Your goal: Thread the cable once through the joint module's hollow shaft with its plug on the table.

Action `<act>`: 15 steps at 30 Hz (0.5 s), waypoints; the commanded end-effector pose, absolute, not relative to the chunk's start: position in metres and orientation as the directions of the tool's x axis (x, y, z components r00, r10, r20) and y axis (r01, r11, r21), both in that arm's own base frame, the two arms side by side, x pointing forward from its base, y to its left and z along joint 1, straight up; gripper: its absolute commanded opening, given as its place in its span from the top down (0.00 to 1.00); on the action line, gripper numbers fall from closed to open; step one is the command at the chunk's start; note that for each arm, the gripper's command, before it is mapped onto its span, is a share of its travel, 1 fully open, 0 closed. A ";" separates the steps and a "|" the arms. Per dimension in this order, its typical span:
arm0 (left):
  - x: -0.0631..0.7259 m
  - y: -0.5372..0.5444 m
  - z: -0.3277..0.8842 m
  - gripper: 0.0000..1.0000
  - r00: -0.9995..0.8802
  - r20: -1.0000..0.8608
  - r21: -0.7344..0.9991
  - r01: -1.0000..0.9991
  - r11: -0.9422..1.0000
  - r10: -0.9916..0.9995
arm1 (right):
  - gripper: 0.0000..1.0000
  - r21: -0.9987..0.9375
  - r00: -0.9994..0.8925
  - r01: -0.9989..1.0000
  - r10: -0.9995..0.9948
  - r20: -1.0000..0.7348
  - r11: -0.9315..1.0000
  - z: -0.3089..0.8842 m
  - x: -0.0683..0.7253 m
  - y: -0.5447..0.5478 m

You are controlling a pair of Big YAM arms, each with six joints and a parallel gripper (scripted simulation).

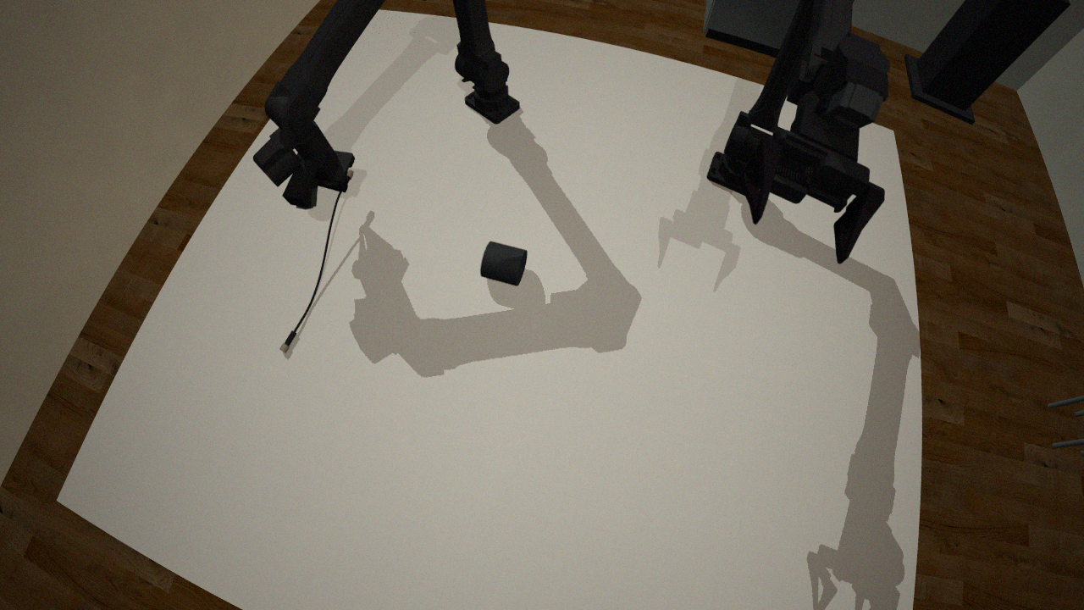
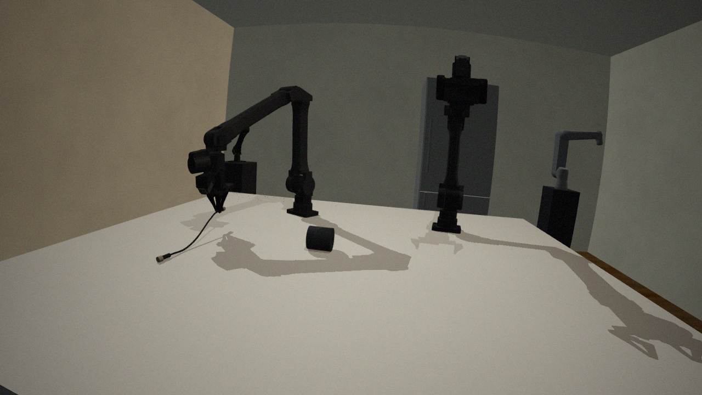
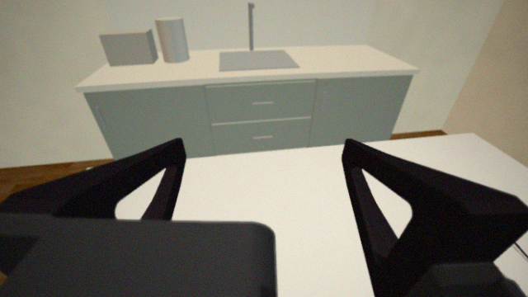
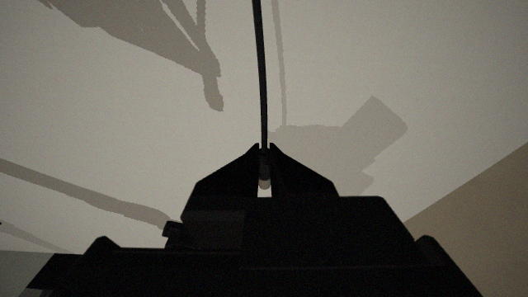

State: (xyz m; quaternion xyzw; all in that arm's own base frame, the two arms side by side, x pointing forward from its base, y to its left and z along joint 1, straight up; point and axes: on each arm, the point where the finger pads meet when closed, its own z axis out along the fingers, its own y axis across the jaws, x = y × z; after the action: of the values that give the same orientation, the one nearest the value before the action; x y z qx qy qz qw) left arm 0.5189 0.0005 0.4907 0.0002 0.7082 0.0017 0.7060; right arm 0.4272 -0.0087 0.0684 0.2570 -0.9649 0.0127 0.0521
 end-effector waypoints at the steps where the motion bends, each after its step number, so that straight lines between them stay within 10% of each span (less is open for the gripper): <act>1: 0.521 0.004 0.520 0.04 0.046 -0.999 0.012 -0.010 1.000 0.012 | 1.00 -0.024 -0.865 -0.501 -0.499 0.058 0.865 0.091 0.452 -0.012; 15: 0.521 0.004 0.520 0.04 0.046 -0.999 0.012 -0.010 1.000 0.012 | 1.00 -0.023 -0.960 -0.275 -0.273 0.065 0.961 0.070 0.434 0.025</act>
State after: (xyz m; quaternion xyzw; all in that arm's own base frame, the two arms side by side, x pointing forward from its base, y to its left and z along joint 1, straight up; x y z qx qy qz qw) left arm 0.5189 0.0005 0.4907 0.0002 0.7082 0.0017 0.7060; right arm 0.4302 0.0146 0.0672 0.1863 -0.9815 0.0124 0.0429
